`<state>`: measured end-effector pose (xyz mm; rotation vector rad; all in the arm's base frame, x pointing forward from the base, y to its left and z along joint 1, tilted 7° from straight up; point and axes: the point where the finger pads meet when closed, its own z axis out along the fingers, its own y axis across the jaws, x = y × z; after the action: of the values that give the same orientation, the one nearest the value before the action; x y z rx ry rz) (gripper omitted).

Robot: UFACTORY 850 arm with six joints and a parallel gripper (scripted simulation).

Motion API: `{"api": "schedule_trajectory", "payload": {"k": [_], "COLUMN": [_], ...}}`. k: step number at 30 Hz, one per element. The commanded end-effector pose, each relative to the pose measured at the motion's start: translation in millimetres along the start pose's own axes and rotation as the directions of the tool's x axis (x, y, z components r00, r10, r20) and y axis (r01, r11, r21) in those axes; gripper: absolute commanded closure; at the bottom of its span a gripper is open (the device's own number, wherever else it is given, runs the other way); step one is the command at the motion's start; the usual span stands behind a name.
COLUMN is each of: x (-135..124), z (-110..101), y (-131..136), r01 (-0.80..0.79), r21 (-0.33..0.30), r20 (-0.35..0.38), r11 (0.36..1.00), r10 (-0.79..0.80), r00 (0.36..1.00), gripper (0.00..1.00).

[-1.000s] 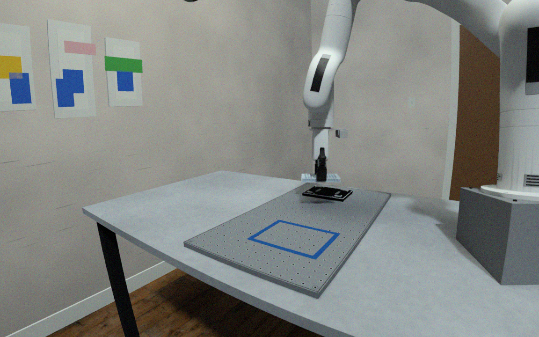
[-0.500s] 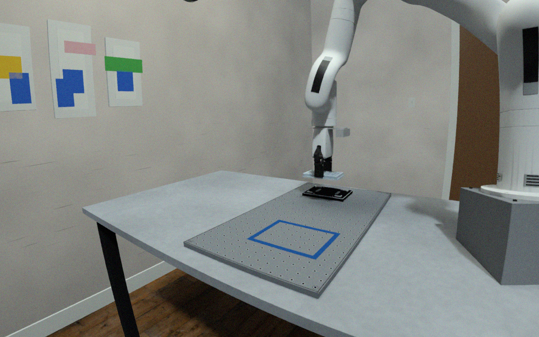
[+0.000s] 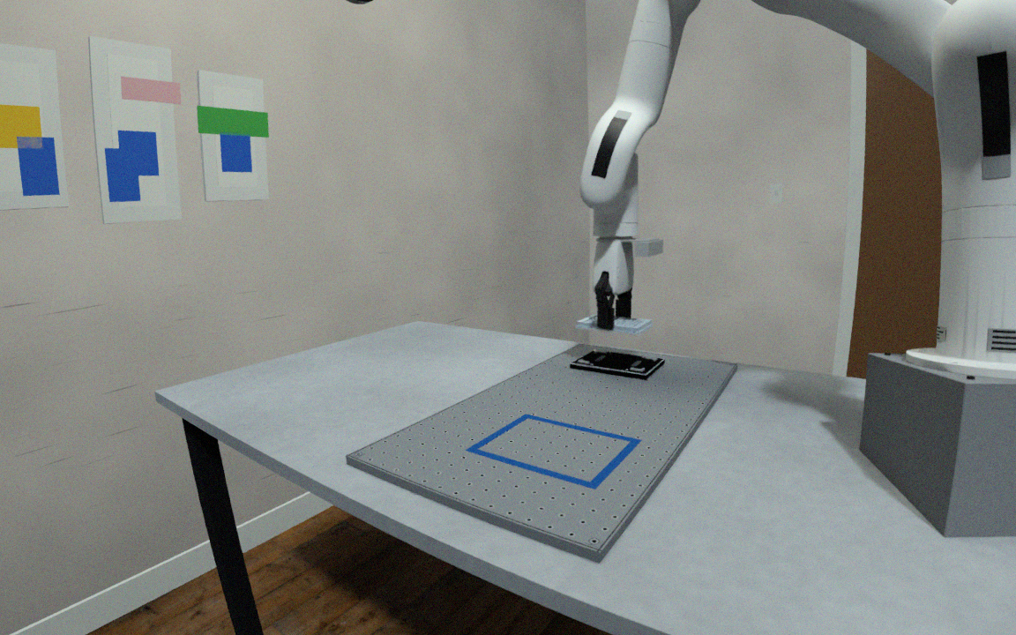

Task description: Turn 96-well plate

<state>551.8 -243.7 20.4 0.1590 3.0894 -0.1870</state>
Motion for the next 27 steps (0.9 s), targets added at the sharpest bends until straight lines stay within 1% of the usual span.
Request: {"api": "schedule_trajectory", "payload": {"k": [1, 3, 11, 27], "x": [-3.9, -3.9, -8.1, -8.3], "z": [-1.3, -1.3, -2.0, -2.0], "y": [-16.8, -16.8, -41.5, -42.4], "r01": [0.0, 0.0, 0.0, 0.0], "r21": [0.0, 0.0, 0.0, 0.0], "r20": [0.002, 0.002, 0.002, 0.002], "r11": [1.0, 1.0, 1.0, 1.0], "r10": [0.0, 0.0, 0.0, 0.0], "r00": [1.0, 1.0, 1.0, 1.0], "gripper": [1.0, 1.0, 1.0, 1.0]}}
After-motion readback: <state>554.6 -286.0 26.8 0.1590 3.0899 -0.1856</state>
